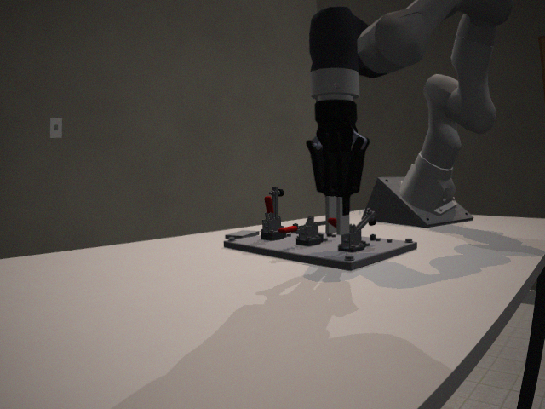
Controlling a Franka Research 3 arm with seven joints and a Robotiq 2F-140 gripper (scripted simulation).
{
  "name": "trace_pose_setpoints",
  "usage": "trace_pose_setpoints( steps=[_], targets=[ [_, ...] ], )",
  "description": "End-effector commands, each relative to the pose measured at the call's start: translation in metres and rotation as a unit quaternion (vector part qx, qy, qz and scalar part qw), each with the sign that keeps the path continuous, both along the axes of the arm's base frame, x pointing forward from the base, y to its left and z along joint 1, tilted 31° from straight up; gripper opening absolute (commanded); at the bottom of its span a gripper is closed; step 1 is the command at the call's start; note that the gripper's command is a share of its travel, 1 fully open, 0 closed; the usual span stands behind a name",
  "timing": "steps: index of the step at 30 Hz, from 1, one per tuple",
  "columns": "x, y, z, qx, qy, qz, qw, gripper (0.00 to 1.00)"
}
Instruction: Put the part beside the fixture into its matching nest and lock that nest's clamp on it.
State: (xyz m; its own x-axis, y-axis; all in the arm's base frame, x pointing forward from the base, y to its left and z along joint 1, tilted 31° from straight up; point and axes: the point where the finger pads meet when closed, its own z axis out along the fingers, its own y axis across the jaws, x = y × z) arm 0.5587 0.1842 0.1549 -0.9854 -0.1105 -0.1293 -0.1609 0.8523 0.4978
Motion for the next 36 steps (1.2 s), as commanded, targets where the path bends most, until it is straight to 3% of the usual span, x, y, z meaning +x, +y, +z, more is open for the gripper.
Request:
trace_pose_setpoints(
  steps=[1,36],
  targets=[
    [-0.007,-0.002,0.003,0.003,0.003,0.004,1.000,0.00],
    [-0.032,-0.008,0.005,0.003,0.003,0.004,1.000,0.00]
  ],
)
